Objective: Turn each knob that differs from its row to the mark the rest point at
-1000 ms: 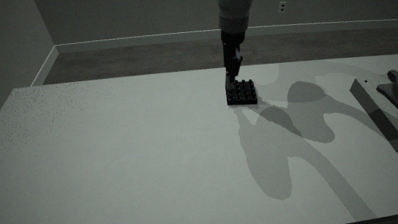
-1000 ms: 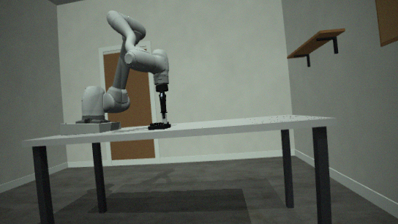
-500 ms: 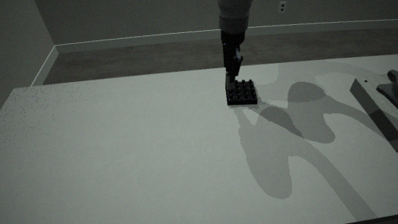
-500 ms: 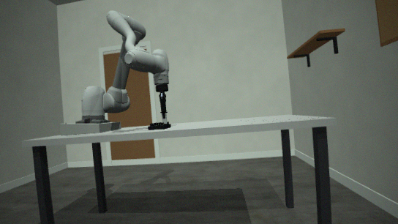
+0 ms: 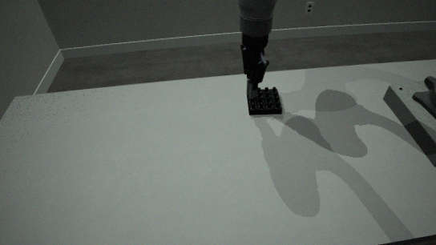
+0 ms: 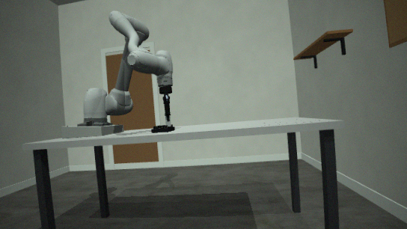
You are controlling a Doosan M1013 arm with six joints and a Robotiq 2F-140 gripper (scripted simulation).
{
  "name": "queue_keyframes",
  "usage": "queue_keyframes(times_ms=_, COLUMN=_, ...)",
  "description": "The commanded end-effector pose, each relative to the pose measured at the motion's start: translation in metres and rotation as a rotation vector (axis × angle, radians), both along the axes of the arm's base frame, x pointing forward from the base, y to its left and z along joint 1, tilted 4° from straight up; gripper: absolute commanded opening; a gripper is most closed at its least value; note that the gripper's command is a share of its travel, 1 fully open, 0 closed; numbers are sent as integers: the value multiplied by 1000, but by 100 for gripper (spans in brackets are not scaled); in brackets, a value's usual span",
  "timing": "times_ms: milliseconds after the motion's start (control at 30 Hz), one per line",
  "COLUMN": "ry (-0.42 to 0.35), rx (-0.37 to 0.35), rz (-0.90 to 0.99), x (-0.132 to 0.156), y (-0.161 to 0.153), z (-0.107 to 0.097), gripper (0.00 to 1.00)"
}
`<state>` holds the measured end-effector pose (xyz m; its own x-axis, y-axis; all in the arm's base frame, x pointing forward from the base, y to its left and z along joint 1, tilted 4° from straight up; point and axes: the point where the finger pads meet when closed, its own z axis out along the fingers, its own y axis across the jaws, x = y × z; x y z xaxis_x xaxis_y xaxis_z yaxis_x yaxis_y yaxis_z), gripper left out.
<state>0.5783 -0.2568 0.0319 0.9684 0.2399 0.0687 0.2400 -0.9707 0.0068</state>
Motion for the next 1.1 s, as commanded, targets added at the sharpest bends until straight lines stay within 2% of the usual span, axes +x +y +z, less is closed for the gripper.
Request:
queue_keyframes(times_ms=0, ry=-1, rx=-3, rz=59, x=0, y=0, z=0, gripper=5)
queue_keyframes(times_ms=833, ry=-7, rx=-43, rz=643, x=0, y=0, z=0, gripper=5)
queue_keyframes(times_ms=1067, ry=-8, rx=-50, rz=738, x=0, y=0, z=0, gripper=5)
